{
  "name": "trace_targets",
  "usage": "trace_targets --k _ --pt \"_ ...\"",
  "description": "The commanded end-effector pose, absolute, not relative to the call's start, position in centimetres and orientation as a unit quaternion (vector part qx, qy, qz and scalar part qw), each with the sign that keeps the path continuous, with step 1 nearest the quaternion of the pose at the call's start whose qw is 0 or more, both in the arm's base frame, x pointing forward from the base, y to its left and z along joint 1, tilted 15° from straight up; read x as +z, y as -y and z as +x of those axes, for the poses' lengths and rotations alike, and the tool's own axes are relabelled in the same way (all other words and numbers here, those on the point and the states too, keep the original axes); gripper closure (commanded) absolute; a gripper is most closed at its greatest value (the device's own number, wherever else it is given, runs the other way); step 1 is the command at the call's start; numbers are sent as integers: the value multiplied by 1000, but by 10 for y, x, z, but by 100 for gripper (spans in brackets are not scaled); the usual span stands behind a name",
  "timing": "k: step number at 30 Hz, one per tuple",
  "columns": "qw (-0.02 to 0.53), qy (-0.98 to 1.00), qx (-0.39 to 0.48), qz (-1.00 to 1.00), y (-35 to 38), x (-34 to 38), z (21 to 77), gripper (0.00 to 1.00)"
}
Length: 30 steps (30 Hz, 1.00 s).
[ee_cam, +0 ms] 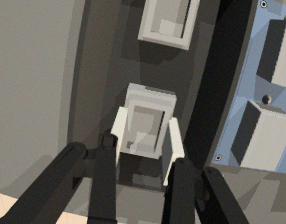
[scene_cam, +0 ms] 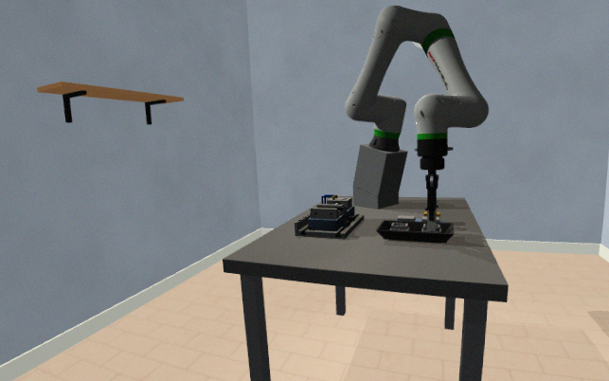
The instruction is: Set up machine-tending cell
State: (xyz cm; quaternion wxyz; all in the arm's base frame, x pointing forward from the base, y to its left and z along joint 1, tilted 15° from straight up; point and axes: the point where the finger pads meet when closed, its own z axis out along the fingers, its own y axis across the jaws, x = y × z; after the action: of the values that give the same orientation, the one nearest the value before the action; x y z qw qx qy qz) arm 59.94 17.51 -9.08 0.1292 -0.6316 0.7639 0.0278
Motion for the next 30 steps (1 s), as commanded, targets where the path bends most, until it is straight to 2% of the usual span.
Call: trace_targets --k 1,26,27,30 --pt "129 -764 28 -632 -175 -91 600 100" --pt "129 -764 28 -632 -175 -91 600 100" --pt "129 -764 28 -632 -175 -91 600 60" --pt "129 -764 28 -632 -175 -91 600 60"
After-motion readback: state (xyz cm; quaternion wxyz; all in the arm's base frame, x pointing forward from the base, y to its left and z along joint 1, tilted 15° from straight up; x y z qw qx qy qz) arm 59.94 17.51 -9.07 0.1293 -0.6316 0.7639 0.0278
